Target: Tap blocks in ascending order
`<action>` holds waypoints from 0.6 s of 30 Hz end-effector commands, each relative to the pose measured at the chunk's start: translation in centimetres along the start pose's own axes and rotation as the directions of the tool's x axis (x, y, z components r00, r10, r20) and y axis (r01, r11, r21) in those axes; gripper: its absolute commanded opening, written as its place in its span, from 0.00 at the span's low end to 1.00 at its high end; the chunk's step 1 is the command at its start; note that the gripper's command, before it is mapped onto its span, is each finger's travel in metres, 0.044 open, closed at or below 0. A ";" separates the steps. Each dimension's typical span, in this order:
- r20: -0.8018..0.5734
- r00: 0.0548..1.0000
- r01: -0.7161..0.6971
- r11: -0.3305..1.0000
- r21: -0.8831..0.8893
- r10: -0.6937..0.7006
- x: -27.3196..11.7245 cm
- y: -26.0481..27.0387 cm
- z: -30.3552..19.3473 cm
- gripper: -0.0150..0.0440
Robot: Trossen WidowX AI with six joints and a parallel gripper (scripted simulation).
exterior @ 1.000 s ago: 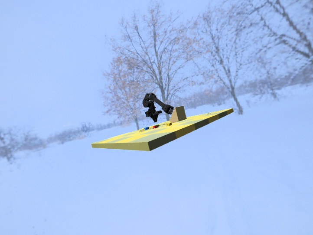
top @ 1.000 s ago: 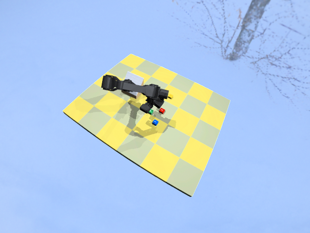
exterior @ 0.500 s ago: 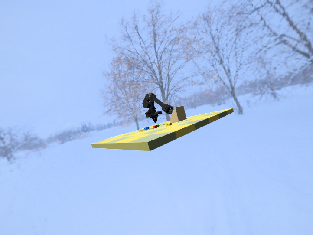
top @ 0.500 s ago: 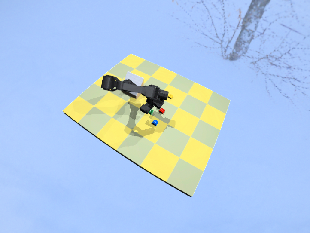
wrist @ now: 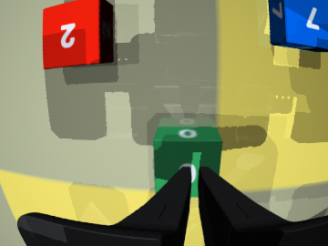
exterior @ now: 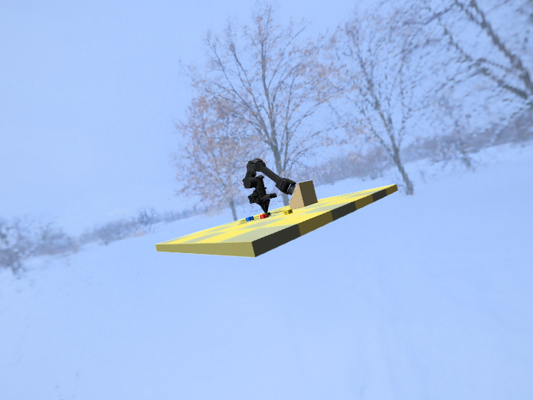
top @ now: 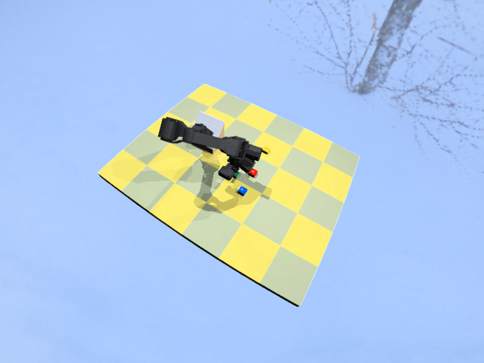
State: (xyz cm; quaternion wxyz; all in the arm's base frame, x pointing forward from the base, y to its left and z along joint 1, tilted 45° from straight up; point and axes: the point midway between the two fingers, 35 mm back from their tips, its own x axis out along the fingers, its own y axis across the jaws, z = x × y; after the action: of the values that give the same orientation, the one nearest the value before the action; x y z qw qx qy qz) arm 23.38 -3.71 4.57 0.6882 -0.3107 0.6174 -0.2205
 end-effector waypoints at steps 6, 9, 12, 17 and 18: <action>0.000 1.000 0.001 1.000 -0.004 -0.001 -0.7 0.0 0.0 0.29; 0.000 1.000 0.004 1.000 -0.007 -0.004 -2.6 0.0 -0.1 0.29; 0.000 1.000 0.004 1.000 -0.007 -0.004 -2.6 0.0 -0.1 0.29; 0.000 1.000 -0.004 1.000 -0.009 0.004 -7.3 0.3 0.2 0.29; -0.001 1.000 -0.003 1.000 -0.009 0.003 -8.7 0.2 0.2 0.29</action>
State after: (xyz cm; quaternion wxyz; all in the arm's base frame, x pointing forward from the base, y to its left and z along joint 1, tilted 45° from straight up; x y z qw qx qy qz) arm 22.54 -0.22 8.04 0.6813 -0.3162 0.6225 -0.2197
